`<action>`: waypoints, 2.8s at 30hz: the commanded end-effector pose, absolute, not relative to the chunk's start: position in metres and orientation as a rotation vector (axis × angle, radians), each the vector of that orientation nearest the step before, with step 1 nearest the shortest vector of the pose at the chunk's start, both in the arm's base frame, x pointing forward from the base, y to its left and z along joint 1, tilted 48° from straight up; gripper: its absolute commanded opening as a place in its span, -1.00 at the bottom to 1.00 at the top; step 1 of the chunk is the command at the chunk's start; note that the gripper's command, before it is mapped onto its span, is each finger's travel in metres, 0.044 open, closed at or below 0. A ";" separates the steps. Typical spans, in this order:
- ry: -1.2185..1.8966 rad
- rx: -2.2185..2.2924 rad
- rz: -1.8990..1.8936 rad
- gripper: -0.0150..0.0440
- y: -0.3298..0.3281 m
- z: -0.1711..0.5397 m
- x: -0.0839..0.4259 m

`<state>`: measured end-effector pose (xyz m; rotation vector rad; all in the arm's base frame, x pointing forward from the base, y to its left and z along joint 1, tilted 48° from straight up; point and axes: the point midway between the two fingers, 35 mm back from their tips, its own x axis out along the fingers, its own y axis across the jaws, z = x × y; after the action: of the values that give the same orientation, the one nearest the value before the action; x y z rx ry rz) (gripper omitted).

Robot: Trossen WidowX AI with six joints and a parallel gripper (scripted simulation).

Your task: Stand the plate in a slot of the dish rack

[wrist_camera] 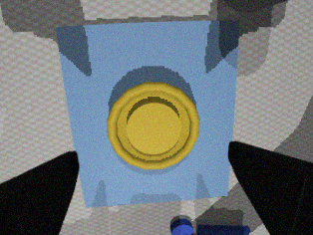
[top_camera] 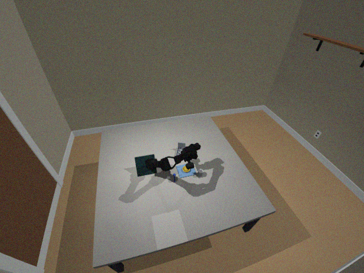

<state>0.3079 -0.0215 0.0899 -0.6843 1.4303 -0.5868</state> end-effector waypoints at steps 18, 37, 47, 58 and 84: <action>1.436 -0.694 -0.590 0.86 -0.049 0.066 0.310; 1.435 -0.696 -0.593 0.76 -0.064 0.054 0.310; 1.435 -0.696 -0.593 0.63 -0.064 0.054 0.310; 1.424 -0.700 -0.568 -0.02 -0.048 0.066 0.315; 1.386 -0.739 -0.475 -0.49 0.047 0.145 0.319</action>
<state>0.3198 0.0382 0.1376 -0.7404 1.3853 -0.4778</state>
